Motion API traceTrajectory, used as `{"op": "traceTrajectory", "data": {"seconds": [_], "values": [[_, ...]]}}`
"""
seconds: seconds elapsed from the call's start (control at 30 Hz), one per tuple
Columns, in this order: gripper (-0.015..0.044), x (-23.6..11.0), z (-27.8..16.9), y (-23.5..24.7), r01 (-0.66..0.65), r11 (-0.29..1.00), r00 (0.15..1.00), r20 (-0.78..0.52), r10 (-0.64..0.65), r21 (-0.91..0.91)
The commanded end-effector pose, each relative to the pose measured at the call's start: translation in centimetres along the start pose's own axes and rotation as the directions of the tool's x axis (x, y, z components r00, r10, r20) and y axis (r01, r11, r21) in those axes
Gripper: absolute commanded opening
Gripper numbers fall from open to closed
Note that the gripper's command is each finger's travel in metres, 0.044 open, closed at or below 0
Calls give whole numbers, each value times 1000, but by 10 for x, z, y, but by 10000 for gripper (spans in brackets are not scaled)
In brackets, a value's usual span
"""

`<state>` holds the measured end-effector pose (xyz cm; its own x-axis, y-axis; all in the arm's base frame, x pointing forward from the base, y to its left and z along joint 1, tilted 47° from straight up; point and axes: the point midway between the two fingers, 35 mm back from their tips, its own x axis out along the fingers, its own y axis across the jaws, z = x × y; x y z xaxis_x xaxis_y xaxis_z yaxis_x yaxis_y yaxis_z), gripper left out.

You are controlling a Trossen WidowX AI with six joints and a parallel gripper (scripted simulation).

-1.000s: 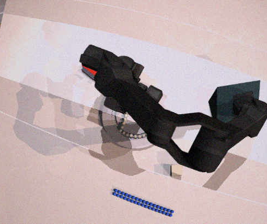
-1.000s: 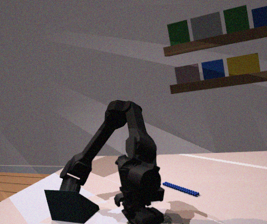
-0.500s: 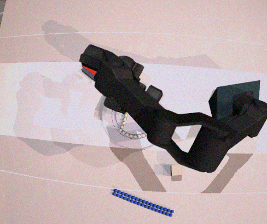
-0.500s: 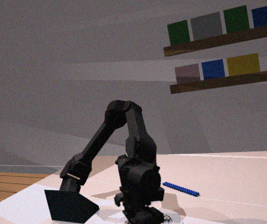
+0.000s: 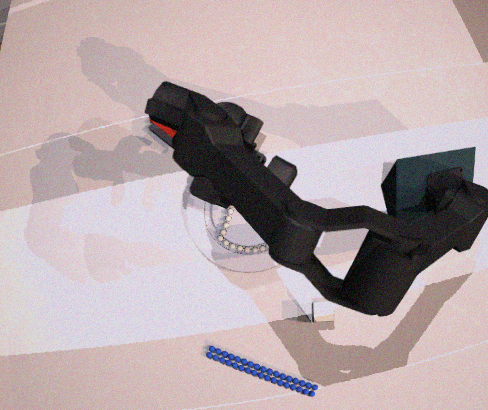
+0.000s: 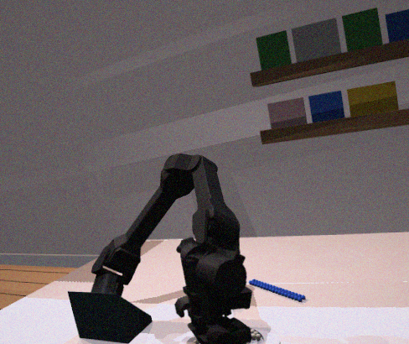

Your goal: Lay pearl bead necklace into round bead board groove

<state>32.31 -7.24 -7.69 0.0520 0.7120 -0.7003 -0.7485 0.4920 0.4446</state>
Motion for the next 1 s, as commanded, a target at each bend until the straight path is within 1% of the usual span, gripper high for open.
{"op": "traceTrajectory", "data": {"seconds": [0.0,0.7,0.93,0.97], "values": [[0,0,0,0,0,1000,1000,0,0,-1],[0,-6,-3,-6,1,1000,1000,7,-1,8],[0,1,-3,-6,1,1000,1000,7,-1,8],[26,-2,-3,-6,2,1000,1000,5,-2,4]]}}
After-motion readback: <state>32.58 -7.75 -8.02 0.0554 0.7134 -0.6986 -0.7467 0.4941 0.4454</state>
